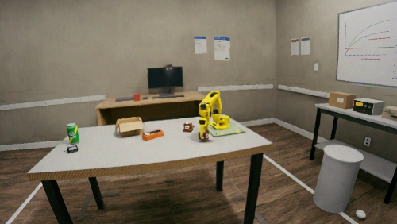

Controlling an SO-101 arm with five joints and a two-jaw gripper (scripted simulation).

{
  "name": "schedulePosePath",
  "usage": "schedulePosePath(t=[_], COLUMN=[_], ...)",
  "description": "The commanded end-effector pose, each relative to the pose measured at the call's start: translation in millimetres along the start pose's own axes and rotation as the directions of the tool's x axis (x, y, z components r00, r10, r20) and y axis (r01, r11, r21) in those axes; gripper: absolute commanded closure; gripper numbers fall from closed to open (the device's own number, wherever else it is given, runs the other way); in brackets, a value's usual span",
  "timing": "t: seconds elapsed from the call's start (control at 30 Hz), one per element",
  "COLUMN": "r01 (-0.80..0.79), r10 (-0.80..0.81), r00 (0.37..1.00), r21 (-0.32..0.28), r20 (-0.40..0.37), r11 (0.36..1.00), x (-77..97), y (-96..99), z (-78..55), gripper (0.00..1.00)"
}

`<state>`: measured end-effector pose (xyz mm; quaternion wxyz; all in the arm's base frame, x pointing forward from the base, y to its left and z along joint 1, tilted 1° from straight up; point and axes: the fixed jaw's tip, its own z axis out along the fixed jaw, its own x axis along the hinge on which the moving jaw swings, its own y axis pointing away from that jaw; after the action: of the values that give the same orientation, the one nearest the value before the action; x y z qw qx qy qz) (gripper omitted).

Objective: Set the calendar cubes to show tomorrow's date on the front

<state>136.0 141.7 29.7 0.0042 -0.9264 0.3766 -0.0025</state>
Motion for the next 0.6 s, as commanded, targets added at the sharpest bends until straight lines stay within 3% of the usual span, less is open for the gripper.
schedulePosePath(t=[0.0, 0.57], r01=[-0.002, -0.002], r10=[0.002, 0.002], r00=[1.0, 1.0], r21=[-0.015, -0.015], r20=[0.001, 0.001], r11=[1.0, 1.0], x=[-1.5, -1.5], y=[2.6, 2.8], z=[3.8, 9.8], gripper=[1.0, 1.0])
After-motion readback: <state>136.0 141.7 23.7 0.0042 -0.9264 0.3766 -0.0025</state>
